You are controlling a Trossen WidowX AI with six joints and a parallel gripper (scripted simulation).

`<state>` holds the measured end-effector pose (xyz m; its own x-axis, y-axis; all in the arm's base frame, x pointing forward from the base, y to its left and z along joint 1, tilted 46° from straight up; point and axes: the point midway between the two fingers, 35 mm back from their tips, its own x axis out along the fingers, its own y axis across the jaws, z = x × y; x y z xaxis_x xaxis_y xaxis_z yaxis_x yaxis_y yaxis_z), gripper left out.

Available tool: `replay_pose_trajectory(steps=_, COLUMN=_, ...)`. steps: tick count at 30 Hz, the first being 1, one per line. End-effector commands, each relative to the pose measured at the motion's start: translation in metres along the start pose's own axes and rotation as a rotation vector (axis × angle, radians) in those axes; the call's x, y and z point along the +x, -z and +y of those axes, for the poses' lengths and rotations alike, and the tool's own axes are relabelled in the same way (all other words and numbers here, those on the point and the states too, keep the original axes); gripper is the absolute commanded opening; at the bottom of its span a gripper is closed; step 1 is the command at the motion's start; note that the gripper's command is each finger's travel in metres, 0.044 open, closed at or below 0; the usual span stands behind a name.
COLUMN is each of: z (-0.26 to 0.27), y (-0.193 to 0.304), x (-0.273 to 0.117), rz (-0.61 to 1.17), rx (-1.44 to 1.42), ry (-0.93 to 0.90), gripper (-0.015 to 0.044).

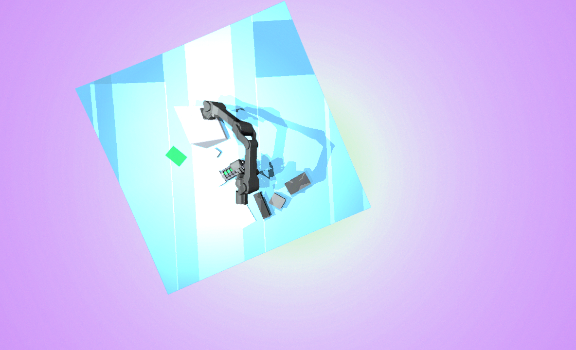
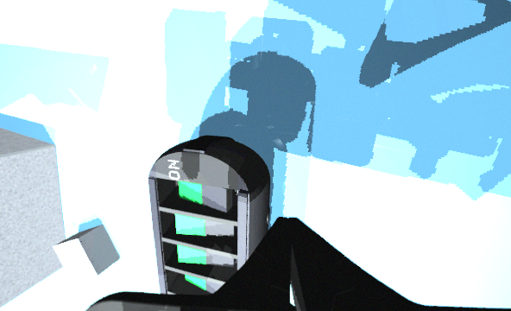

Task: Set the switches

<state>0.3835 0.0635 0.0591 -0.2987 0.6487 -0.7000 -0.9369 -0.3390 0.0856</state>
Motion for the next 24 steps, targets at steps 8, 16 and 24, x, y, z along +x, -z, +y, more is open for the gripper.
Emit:
replay_pose_trajectory(steps=8, z=0.021, y=0.04, x=0.001, rz=-0.01, rx=0.02, ry=0.133, gripper=0.0)
replay_pose_trajectory(steps=16, z=0.051, y=0.071, x=0.015, rz=-0.018, rx=0.002, ry=0.284, gripper=0.0)
replay_pose_trajectory(steps=24, z=0.089, y=0.095, x=0.024, rz=-0.002, rx=-0.012, ry=0.462, gripper=0.0)
